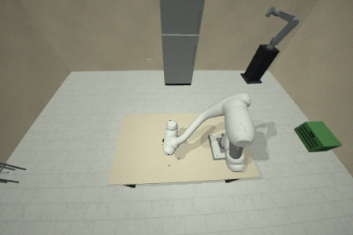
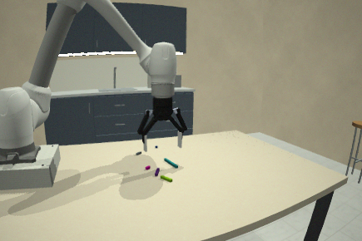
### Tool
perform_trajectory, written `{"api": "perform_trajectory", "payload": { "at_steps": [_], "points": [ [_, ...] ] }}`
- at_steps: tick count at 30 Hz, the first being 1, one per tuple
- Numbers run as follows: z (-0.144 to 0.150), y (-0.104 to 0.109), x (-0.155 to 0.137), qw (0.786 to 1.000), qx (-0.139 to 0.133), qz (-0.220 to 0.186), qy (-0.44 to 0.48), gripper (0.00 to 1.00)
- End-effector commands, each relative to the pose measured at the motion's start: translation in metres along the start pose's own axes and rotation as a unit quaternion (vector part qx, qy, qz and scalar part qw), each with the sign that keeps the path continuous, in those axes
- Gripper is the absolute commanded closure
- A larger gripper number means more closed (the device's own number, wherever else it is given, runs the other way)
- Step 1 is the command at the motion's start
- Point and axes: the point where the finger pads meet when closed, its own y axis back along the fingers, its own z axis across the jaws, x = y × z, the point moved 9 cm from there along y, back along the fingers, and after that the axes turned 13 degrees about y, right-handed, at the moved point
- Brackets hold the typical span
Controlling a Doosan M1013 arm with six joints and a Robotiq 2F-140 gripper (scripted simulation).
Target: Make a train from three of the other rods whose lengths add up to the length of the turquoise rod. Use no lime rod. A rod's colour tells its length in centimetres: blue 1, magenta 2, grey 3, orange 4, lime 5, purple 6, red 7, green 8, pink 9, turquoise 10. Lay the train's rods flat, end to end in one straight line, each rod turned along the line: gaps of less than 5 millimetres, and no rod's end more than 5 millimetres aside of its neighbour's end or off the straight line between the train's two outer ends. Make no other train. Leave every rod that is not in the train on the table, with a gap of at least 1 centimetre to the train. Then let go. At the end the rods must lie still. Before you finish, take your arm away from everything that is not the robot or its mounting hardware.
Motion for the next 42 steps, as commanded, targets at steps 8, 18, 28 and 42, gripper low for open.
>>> {"api": "perform_trajectory", "payload": {
  "at_steps": [8, 18, 28, 42],
  "points": [
    [0.008, -0.001, 0.002, 0.984, -0.002, 0.004, -0.176, 0.0],
    [0.015, -0.001, 0.006, 0.926, -0.001, 0.005, -0.377, 0.0],
    [0.02, -0.001, 0.009, 0.848, 0.0, 0.005, -0.53, 0.0],
    [0.026, -0.001, 0.012, 0.717, 0.001, 0.005, -0.697, 0.0]
  ]
}}
